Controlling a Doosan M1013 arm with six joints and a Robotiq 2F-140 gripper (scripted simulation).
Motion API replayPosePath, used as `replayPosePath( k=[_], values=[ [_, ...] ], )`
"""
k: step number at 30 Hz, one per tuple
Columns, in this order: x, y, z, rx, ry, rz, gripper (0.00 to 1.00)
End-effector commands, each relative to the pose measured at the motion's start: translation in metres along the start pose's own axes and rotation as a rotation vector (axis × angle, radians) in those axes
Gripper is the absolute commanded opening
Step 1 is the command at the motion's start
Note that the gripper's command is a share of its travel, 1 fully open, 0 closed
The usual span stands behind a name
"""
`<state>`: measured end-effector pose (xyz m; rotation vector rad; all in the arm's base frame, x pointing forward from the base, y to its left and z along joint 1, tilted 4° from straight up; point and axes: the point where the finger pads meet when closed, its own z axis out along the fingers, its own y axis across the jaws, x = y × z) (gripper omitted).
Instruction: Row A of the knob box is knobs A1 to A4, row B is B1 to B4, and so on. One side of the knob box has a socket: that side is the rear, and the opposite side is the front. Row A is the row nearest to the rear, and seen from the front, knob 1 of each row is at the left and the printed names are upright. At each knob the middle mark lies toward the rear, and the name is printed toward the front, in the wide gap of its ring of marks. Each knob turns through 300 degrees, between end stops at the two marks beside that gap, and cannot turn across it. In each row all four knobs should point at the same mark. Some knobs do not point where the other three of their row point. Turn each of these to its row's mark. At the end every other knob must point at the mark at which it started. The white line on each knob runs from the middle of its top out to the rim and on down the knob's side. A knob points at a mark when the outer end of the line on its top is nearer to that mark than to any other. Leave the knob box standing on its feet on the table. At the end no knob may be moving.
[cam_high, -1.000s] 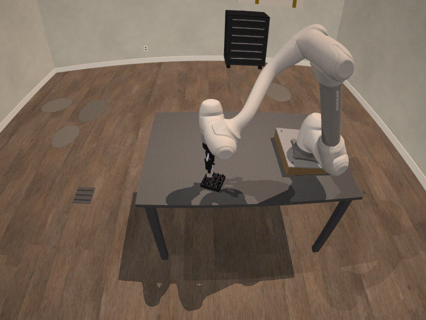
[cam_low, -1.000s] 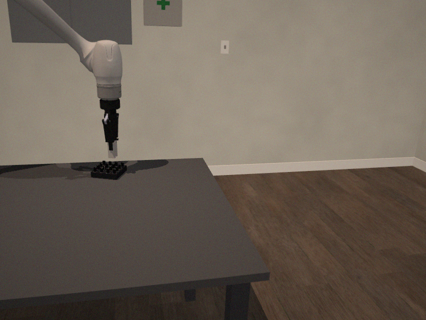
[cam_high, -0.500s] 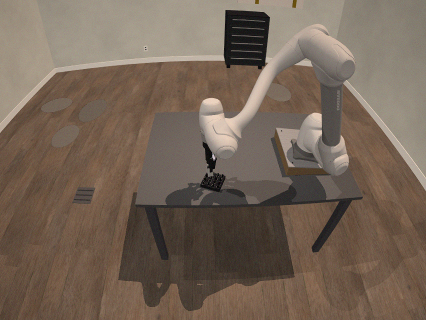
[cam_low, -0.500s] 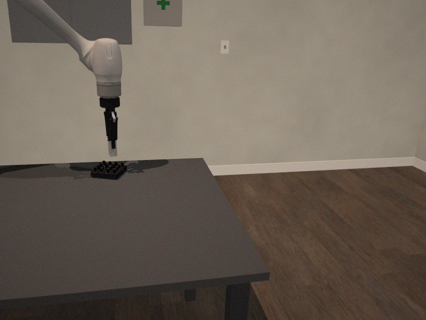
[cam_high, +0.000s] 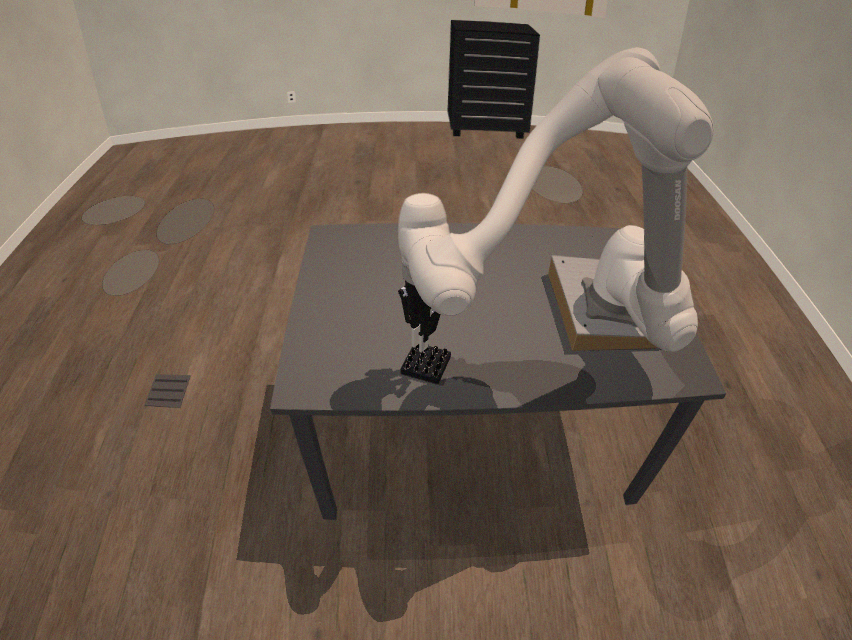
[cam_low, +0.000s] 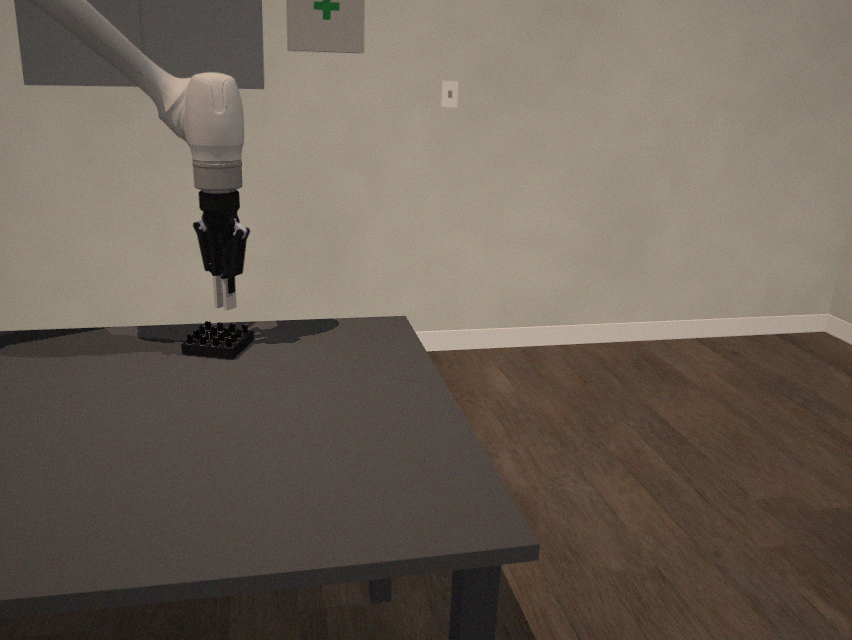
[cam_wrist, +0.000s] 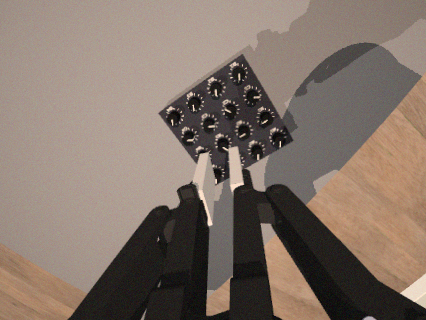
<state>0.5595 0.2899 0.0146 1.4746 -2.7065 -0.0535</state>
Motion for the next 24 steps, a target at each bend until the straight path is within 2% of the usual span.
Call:
replayPosePath(
  k=[1, 3, 9, 24],
  values=[
    [0.0000, 0.0000, -0.0010, -0.010, -0.006, -0.080, 0.12],
    [0.0000, 0.0000, -0.0026, -0.009, -0.007, -0.213, 0.12],
    [0.0001, 0.0000, -0.0048, -0.009, -0.008, -0.395, 0.12],
    [0.0001, 0.0000, -0.0049, -0.008, -0.008, -0.408, 0.12]
  ],
)
